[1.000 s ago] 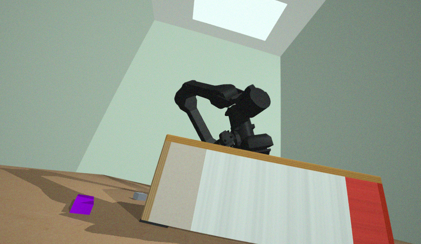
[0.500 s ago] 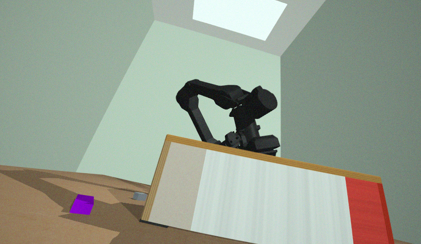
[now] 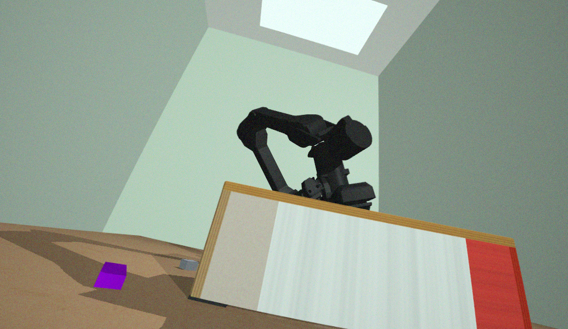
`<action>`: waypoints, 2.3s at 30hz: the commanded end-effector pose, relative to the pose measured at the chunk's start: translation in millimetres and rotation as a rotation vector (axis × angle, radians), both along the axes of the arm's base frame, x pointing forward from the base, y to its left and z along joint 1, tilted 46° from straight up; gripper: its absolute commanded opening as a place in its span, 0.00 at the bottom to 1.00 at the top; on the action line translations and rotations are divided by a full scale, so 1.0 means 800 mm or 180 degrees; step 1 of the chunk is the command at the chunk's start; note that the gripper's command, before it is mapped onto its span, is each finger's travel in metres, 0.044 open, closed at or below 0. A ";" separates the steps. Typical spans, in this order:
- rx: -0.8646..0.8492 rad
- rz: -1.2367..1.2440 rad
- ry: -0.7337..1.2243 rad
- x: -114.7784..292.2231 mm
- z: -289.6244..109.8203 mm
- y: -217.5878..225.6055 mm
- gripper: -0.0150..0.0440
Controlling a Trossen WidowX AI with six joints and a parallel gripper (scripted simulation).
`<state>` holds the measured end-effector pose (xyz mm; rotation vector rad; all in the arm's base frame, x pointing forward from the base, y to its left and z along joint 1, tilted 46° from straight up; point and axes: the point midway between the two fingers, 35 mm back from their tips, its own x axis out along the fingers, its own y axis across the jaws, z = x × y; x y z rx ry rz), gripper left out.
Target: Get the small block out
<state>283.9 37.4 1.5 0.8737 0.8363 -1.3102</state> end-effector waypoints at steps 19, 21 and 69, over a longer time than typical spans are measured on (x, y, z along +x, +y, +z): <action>0.0009 0.0016 -0.0002 0.000 -0.017 0.018 0.93; 0.0009 0.0016 -0.0002 0.000 -0.019 0.020 0.93; 0.0013 0.0016 -0.0003 0.000 -0.043 0.044 0.93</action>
